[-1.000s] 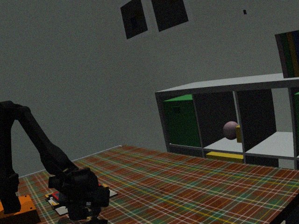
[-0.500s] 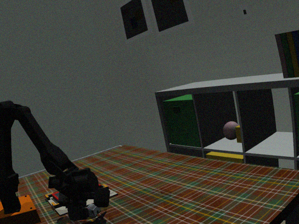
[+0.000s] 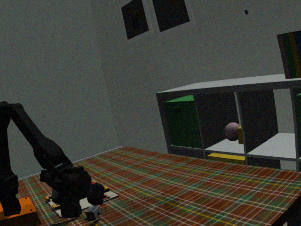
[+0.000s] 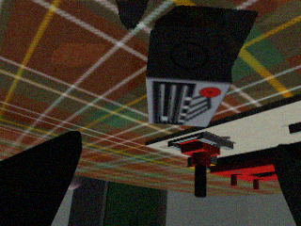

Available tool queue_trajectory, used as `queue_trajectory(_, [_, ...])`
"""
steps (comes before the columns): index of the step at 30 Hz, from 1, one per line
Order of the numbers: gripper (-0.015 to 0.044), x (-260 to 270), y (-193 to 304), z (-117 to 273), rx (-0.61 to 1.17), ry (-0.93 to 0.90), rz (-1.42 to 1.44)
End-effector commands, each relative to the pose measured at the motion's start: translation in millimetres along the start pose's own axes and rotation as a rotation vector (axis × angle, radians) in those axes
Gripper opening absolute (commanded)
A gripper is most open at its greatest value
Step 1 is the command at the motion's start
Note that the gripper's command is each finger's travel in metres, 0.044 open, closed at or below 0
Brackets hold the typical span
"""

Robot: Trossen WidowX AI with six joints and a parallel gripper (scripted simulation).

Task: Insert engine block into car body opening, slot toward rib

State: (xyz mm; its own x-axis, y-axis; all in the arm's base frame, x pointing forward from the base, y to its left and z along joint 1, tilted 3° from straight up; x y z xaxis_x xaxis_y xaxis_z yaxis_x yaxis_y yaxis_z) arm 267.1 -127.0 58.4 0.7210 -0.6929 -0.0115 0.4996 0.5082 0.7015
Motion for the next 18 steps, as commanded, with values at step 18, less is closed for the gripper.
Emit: queue_trajectory(18, [0.0440,-0.4,0.3,-1.1,-0.006,0.003,-0.002])
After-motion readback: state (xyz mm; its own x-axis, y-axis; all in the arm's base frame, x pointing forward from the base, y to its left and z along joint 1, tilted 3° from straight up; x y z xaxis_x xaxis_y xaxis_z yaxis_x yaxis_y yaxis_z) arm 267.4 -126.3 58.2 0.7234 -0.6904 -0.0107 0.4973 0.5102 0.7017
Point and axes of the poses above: the point midway between the two fingers, 35 mm back from their tips, its own z axis back along the fingers, its own x axis across the jaws, y = z × x, the point moved 3 cm from there along z, back along the fingers, and after that the axes turned 6 degrees about -z, right-handed, at the moved point
